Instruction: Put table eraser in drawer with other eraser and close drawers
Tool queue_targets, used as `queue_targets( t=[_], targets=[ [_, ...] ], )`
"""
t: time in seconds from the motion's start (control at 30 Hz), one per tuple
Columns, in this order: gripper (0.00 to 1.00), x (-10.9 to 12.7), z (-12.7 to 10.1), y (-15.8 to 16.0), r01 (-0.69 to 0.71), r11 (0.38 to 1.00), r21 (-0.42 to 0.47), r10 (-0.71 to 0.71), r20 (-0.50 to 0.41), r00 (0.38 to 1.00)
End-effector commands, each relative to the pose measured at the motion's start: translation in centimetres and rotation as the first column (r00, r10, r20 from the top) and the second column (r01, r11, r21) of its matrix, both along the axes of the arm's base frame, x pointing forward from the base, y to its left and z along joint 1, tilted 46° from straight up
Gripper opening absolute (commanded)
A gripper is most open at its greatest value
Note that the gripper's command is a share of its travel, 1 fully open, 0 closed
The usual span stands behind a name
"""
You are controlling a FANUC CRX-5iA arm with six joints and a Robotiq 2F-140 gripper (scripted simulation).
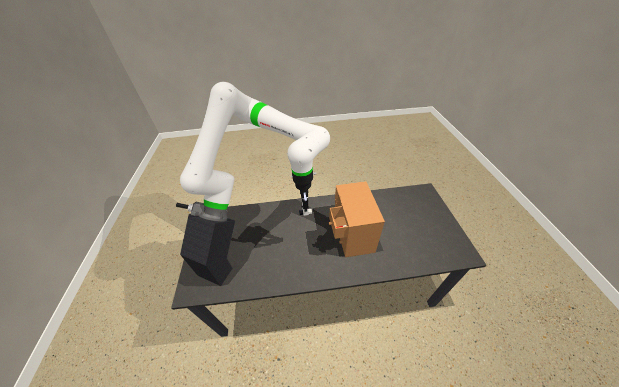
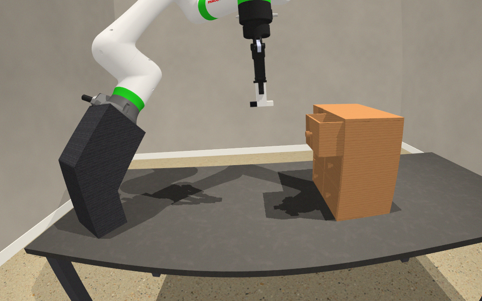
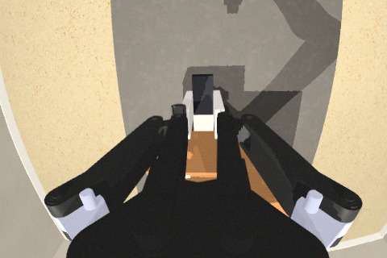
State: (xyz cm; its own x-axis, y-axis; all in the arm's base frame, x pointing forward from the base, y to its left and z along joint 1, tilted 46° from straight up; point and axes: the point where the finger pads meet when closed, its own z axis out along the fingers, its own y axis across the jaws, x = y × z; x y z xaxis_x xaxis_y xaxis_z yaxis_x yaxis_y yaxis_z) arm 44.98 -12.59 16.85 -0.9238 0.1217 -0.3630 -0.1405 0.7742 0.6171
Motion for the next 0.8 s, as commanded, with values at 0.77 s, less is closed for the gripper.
queue_targets(
  t=[0.77],
  targets=[
    [0.11,-0.21,-0.12,0.04,0.071,0.997,0.020,-0.073,0.090,0.993]
  ],
)
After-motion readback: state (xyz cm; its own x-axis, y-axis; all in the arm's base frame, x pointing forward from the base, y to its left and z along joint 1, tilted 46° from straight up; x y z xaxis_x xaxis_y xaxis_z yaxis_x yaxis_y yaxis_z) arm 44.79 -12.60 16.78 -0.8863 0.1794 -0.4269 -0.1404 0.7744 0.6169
